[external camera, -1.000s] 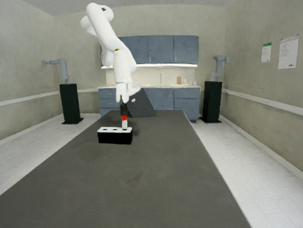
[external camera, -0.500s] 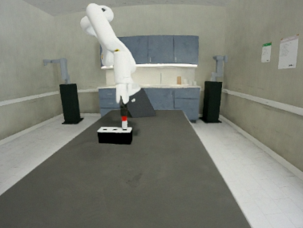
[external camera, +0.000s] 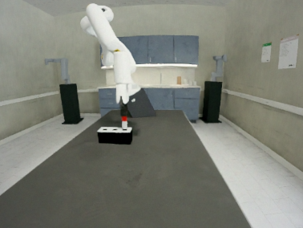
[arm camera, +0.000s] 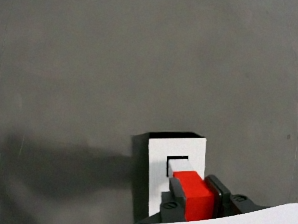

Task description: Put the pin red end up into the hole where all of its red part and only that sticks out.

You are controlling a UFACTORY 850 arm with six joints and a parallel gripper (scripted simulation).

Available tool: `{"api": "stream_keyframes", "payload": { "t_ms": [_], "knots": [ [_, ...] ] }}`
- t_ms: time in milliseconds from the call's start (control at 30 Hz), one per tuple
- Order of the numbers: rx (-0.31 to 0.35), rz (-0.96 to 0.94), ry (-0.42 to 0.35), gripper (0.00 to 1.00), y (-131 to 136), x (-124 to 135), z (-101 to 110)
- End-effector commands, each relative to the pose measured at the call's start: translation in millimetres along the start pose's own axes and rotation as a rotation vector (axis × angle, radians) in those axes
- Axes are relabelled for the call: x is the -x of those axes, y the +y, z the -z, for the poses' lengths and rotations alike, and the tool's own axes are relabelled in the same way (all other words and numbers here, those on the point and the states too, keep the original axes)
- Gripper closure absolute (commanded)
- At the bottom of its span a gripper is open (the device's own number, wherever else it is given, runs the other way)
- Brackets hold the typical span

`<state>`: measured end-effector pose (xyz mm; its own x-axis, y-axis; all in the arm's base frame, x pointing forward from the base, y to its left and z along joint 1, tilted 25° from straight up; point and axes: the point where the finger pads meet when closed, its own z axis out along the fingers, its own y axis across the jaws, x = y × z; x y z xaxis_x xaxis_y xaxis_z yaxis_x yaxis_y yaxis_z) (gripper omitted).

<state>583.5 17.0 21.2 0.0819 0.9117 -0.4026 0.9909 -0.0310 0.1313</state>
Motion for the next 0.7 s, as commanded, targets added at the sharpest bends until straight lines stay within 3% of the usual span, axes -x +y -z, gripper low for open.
{"api": "stream_keyframes", "payload": {
  "t_ms": [0,667],
  "knots": [
    [0.002,-0.001,0.001,1.0,0.9,-0.2,0.6],
    [0.002,0.002,0.001,1.0,1.2,-0.1,-3.4]
  ]
}}
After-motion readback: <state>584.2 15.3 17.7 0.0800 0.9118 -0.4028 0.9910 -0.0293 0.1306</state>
